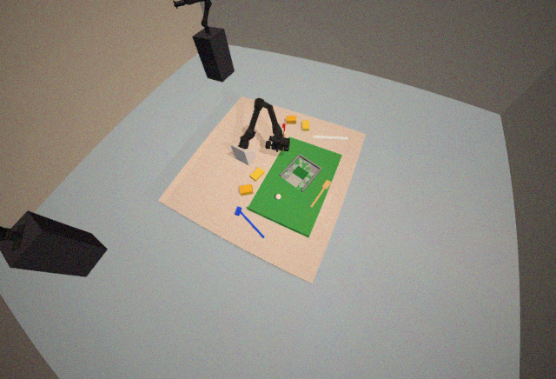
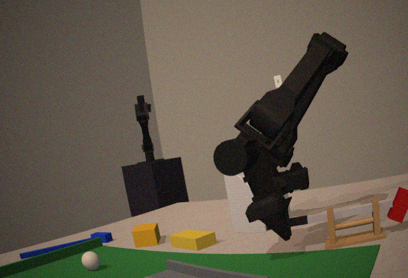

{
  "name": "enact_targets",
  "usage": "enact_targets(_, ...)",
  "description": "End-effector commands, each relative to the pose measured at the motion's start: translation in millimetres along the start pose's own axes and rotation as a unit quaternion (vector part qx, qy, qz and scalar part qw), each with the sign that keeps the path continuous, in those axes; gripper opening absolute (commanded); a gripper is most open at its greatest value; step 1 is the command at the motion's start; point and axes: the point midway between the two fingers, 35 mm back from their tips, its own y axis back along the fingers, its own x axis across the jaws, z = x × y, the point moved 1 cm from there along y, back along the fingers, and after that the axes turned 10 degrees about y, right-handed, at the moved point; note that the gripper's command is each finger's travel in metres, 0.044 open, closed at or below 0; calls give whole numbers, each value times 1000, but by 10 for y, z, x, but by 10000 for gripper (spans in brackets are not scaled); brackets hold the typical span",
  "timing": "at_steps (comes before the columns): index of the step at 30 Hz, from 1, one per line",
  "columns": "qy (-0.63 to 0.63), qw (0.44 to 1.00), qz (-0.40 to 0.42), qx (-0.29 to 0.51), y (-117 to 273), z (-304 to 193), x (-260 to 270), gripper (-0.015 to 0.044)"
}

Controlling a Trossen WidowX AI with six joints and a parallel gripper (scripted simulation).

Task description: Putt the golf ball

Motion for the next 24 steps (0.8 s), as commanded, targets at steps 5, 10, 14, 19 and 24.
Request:
enact_targets(5,0,1000,0,0,2,0,-1,19)
enact_targets(10,0,1000,1,3,61,-3,-10,0)
enact_targets(14,0,1000,3,7,204,0,-26,0)
enact_targets(19,-1,1000,4,10,405,29,-40,0)
enact_targets(24,-2,1000,5,10,611,87,-46,0)
